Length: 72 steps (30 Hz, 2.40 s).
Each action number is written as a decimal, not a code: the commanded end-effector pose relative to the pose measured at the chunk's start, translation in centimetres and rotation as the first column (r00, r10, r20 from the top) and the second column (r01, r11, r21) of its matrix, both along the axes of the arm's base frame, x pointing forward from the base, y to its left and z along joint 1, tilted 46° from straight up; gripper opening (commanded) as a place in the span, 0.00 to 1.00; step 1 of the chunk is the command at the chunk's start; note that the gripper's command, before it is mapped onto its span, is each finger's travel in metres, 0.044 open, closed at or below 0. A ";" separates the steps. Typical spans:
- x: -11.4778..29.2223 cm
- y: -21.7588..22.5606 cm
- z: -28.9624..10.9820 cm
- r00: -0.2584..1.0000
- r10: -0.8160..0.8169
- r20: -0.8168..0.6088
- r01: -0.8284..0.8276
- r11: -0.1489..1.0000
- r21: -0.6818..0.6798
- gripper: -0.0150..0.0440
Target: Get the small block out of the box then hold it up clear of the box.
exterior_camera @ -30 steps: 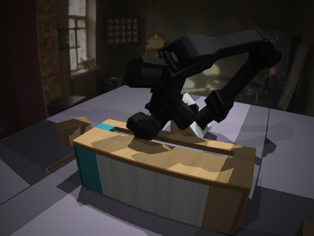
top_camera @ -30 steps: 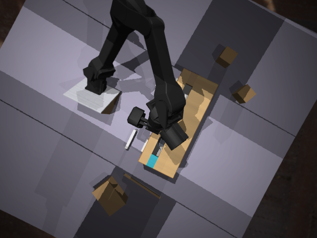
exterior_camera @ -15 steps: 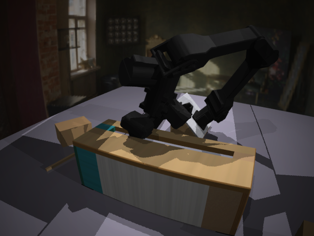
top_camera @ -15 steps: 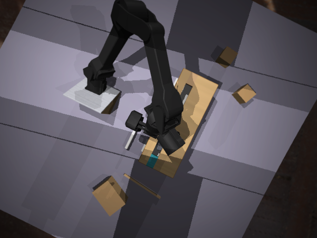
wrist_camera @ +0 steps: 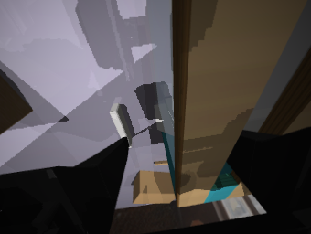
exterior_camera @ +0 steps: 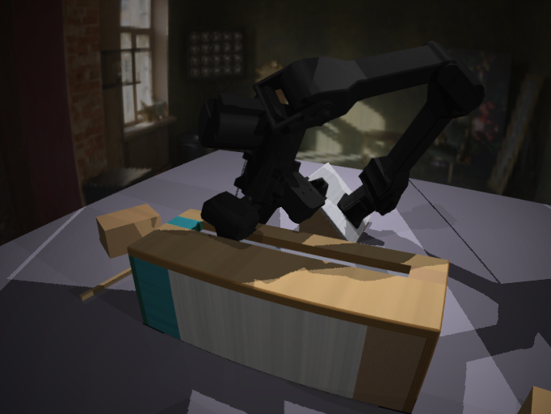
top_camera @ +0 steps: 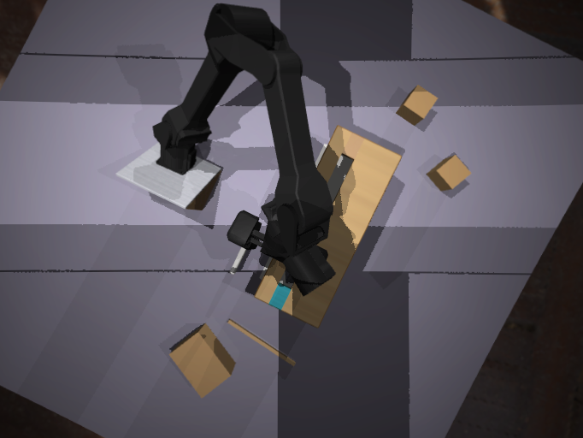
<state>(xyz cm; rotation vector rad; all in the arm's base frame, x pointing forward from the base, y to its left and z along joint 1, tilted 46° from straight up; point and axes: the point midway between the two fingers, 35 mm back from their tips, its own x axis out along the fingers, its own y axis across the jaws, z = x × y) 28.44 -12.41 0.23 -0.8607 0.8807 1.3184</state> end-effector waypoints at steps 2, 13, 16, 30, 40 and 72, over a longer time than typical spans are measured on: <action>-0.1 -0.3 -0.6 1.000 0.006 -0.006 -0.006 1.000 -0.001 0.93; -0.1 -1.1 -1.3 1.000 0.006 -0.005 -0.006 1.000 -0.002 0.93; -0.1 -1.3 -1.5 1.000 0.006 -0.005 -0.006 1.000 -0.002 0.93; -0.6 -5.9 2.9 1.000 -0.001 -0.010 0.001 1.000 -0.003 0.93; -1.2 -8.1 2.9 0.997 -0.074 0.025 0.076 0.995 -0.072 0.80; -4.1 -8.8 1.2 -0.925 0.069 -0.375 0.290 -0.509 -0.810 0.74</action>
